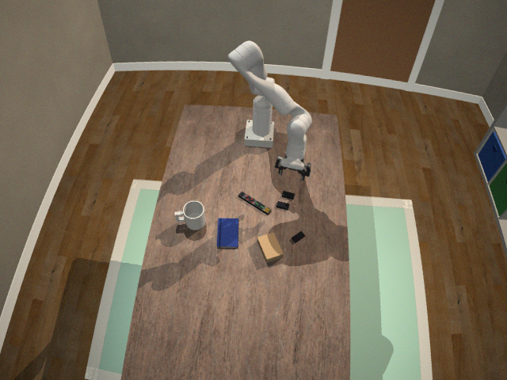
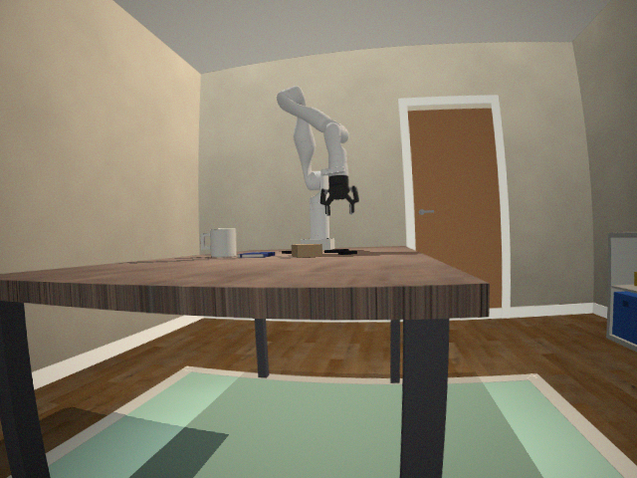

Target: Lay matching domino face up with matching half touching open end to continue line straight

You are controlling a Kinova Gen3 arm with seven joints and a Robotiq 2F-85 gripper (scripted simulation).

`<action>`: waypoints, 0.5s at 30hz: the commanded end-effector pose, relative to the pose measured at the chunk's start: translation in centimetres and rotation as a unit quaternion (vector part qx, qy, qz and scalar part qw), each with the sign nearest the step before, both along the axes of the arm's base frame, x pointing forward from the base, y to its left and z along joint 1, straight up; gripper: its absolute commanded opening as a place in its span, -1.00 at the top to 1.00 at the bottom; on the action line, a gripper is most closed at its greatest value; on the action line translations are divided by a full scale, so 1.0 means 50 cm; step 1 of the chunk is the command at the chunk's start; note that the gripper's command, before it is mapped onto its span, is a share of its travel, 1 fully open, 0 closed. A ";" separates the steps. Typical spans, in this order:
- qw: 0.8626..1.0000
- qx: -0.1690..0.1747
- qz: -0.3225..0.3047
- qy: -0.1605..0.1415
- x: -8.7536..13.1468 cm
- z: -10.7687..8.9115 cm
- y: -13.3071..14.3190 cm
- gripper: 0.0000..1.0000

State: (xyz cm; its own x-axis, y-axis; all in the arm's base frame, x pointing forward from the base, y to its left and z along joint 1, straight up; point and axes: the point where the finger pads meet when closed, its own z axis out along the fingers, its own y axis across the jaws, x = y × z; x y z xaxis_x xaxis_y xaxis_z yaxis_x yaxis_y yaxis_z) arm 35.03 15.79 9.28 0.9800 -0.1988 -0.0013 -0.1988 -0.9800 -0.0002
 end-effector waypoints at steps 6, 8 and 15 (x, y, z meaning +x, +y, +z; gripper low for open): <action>0.999 0.000 -0.040 0.002 -0.002 -0.005 -0.001 -1.00; 0.998 -0.001 -0.060 0.003 -0.003 -0.007 -0.001 -1.00; 0.987 -0.002 -0.162 0.007 -0.009 -0.020 -0.004 -1.00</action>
